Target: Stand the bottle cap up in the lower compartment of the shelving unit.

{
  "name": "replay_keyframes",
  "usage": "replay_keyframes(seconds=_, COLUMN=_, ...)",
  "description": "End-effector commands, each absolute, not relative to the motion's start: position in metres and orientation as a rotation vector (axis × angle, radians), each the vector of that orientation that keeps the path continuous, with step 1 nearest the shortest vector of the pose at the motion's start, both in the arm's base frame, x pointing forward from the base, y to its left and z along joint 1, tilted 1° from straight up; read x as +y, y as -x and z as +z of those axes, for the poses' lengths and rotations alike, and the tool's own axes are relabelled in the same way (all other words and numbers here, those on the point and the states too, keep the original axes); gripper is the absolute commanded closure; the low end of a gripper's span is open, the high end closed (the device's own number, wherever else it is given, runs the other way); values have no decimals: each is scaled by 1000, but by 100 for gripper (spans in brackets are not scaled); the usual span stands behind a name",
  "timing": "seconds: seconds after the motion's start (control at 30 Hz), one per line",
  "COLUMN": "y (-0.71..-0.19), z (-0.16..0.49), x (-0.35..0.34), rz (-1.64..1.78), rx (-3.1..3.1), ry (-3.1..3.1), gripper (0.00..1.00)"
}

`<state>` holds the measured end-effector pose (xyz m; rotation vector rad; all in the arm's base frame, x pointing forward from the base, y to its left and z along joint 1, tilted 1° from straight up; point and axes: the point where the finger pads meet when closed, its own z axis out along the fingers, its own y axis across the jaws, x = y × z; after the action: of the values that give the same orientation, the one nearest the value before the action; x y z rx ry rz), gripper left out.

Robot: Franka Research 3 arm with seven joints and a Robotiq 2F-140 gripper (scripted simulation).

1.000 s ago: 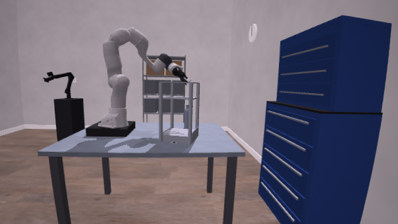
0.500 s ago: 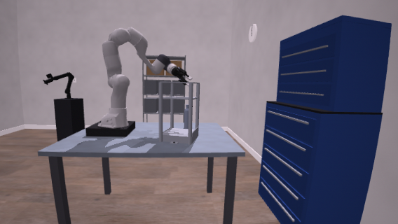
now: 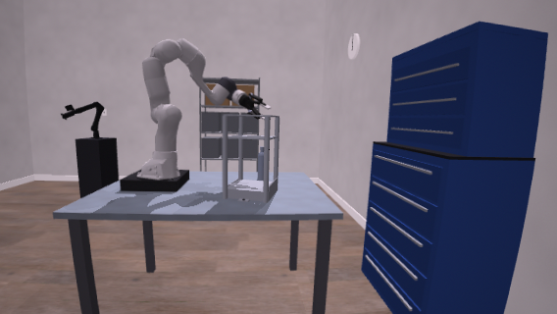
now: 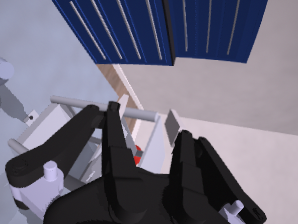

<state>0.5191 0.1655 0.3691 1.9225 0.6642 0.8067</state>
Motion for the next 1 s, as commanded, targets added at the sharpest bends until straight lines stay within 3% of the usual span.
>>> replay_keyframes(seconds=0.0, y=-520, z=372, x=170, rz=728, rx=823, ry=-1827, gripper=56)
replay_keyframes(seconds=0.97, y=-520, z=389, x=188, rz=539, rx=1201, ry=-1405, gripper=56)
